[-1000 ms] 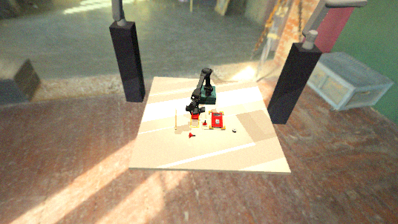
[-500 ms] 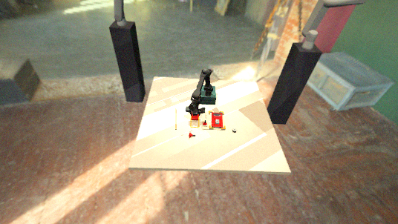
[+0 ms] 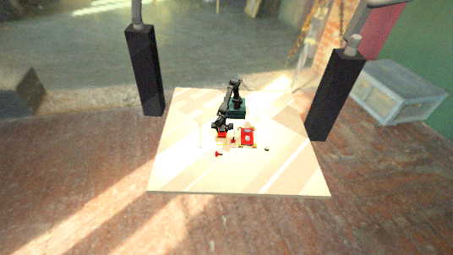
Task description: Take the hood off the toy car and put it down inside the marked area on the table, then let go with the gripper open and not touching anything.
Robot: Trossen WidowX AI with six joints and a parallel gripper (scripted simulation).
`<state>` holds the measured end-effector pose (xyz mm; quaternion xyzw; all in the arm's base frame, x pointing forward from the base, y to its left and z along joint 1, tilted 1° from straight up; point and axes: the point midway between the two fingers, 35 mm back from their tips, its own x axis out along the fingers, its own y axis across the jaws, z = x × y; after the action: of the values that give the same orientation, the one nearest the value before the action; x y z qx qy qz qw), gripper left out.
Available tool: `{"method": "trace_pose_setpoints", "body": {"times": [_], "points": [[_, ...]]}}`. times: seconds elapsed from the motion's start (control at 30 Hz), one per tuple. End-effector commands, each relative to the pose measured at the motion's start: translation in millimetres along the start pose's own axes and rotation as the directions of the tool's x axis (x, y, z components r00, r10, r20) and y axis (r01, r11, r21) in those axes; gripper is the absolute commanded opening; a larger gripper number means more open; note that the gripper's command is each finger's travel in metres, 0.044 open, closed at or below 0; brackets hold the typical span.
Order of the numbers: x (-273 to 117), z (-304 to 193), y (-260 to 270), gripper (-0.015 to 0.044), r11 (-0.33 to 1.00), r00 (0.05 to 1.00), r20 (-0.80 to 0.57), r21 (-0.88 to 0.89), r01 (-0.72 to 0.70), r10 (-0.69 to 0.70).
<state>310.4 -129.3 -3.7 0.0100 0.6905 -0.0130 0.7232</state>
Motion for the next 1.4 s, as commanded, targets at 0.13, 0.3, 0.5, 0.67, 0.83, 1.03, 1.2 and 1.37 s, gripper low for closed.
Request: {"method": "trace_pose_setpoints", "body": {"times": [0.13, 0.3, 0.5, 0.67, 0.83, 1.03, 1.2, 1.37], "points": [[6.4, -1.0, 0.1, 0.0000, 1.000, 1.000, -0.004, -0.002, 0.000, -0.001], [9.9, -1.3, 0.2, 0.0000, 1.000, 1.000, -0.004, -0.002, 0.000, 0.000], [14.1, -1.8, 0.4, 0.0000, 1.000, 1.000, -0.004, -0.002, 0.000, 0.000], [17.5, -2.3, 0.5, 0.0000, 1.000, 1.000, -0.004, -0.002, 0.000, 0.000], [20.8, -2.7, 0.7, 0.0000, 1.000, 1.000, -0.004, -0.002, 0.000, 0.000], [22.4, -2.7, 0.7, 0.0000, 1.000, 1.000, -0.004, -0.002, 0.000, 0.000], [24.8, -2.7, 0.6, 0.0000, 1.000, 1.000, -0.004, -0.002, 0.000, 0.000], [27.3, -2.7, 0.6, 0.0000, 1.000, 1.000, -0.004, -0.002, 0.000, 0.000]]}}
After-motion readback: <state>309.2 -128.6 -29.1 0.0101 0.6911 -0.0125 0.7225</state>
